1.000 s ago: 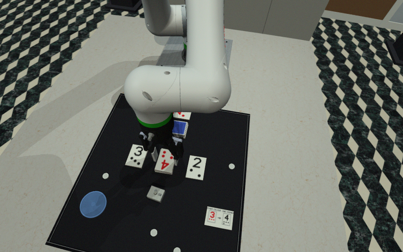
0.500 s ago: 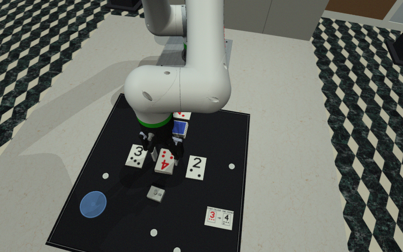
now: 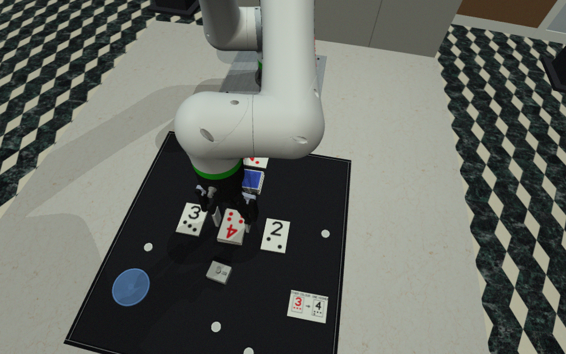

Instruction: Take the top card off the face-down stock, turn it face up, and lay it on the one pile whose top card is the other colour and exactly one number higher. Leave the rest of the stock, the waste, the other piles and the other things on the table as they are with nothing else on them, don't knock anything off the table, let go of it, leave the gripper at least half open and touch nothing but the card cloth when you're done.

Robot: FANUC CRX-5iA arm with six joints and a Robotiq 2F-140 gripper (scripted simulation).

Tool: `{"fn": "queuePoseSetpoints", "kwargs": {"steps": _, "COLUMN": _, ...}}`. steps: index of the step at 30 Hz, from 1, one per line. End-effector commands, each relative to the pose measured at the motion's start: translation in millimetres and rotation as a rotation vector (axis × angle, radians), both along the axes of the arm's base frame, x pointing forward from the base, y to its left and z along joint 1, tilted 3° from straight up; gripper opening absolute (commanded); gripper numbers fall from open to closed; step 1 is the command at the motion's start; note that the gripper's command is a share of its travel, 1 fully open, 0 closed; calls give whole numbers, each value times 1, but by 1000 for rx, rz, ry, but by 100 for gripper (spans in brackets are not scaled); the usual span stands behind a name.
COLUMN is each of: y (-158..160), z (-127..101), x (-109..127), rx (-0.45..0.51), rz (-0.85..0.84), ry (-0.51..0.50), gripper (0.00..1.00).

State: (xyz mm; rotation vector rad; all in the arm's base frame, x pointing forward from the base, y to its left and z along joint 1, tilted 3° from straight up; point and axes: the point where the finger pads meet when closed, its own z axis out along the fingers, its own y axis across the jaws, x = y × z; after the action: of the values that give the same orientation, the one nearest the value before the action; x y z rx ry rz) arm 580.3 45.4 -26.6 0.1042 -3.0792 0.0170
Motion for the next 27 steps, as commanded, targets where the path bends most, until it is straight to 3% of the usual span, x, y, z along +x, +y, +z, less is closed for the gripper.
{"fn": "queuePoseSetpoints", "kwargs": {"steps": 1, "y": 0, "z": 0, "x": 0, "rx": 0, "rz": 0, "ry": -1, "gripper": 50}}
{"fn": "queuePoseSetpoints", "kwargs": {"steps": 11, "y": 0, "z": 11, "x": 1, "rx": 0, "rz": 0, "ry": -1, "gripper": 50}}
{"fn": "queuePoseSetpoints", "kwargs": {"steps": 27, "y": 1, "z": 75, "x": 5, "rx": 0, "rz": 0, "ry": -1, "gripper": 50}}
